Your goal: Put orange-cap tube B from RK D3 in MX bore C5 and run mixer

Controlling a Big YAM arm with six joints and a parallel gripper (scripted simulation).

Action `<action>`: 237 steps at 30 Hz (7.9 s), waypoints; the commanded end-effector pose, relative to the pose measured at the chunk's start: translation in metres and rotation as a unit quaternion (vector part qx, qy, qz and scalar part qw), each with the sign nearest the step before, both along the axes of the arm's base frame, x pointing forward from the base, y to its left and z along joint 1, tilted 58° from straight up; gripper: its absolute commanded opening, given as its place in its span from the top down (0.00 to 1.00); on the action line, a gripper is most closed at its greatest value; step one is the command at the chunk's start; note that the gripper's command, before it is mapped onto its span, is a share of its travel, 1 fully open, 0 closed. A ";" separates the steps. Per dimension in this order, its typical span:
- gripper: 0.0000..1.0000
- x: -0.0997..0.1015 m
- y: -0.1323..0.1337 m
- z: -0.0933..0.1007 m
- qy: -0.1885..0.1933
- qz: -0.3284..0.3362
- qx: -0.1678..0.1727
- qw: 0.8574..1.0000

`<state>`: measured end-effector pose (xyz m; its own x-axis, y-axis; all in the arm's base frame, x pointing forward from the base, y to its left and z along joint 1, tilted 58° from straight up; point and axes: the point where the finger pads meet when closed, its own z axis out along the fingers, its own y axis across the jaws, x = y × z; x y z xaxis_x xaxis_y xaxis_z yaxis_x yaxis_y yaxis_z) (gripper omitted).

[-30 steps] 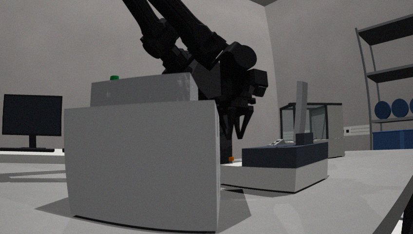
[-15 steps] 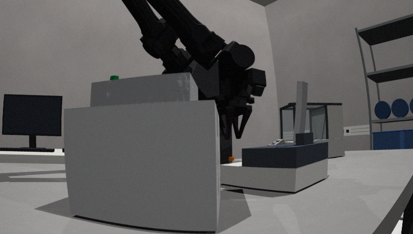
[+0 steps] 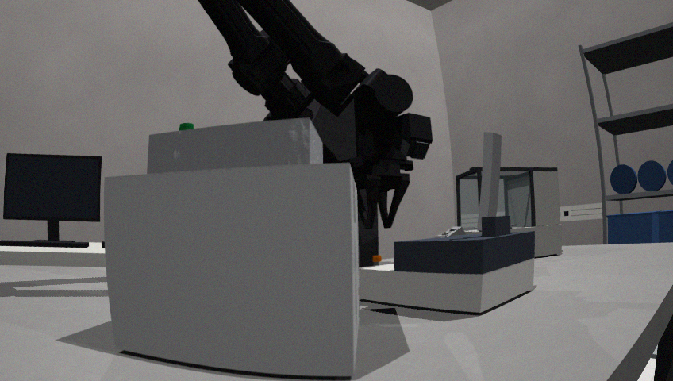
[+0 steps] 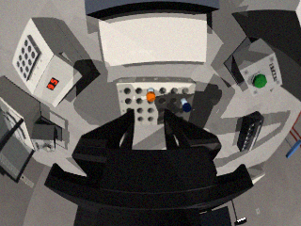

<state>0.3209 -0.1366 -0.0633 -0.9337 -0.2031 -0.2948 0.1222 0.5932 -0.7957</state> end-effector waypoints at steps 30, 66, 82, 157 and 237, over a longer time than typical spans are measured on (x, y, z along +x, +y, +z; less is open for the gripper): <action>0.64 0.004 -0.026 -0.019 0.010 0.003 -0.002 1.000; 0.64 0.009 -0.034 -0.022 0.009 -0.002 -0.003 1.000; 0.64 0.011 -0.039 -0.026 0.009 -0.002 -0.003 1.000; 0.91 0.014 -0.048 -0.031 0.010 -0.002 -0.003 1.000; 0.91 -0.001 -0.026 -0.014 0.012 0.007 0.000 1.000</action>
<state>0.3319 -0.1736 -0.0808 -0.9384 -0.2077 -0.2760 0.1055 0.5886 -0.8015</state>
